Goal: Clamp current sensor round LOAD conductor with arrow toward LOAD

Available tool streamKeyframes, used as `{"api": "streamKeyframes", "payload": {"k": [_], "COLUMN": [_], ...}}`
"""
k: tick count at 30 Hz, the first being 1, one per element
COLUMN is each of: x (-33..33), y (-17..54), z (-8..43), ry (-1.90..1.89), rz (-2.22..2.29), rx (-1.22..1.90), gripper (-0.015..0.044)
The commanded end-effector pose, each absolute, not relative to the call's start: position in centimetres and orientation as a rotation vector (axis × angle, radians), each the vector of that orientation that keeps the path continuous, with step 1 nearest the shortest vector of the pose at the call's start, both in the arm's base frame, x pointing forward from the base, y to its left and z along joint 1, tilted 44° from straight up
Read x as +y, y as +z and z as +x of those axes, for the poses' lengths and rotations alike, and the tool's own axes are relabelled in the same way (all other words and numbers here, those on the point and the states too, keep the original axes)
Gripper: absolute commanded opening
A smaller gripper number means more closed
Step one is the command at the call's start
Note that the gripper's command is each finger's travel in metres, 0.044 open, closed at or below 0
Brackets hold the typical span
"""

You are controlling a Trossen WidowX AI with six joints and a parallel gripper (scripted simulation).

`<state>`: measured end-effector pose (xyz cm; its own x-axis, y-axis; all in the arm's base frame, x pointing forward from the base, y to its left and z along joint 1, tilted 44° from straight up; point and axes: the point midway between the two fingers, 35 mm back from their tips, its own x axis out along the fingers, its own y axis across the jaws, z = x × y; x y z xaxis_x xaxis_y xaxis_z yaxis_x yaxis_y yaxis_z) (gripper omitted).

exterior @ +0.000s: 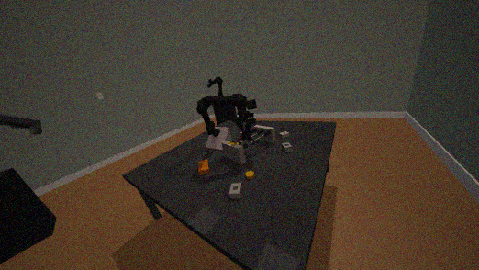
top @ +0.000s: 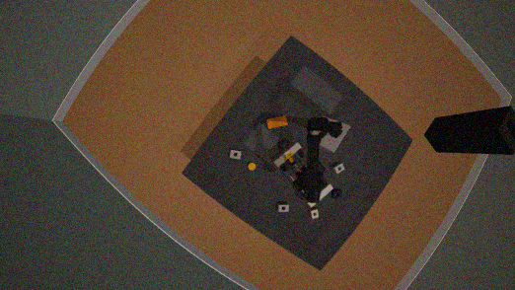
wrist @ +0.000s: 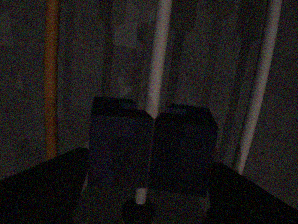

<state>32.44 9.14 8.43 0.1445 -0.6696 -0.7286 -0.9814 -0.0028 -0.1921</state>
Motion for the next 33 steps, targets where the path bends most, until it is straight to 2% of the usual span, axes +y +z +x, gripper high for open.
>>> {"api": "streamKeyframes", "payload": {"k": [1,33], "x": [8.5,7.1], "y": [7.9,6.4], "z": [32.6,32.8], "ry": [0.576,0.576], "rz": [-1.745,-1.744], "rx": [1.595,1.594], "gripper": [0.0000,0.0000]}}
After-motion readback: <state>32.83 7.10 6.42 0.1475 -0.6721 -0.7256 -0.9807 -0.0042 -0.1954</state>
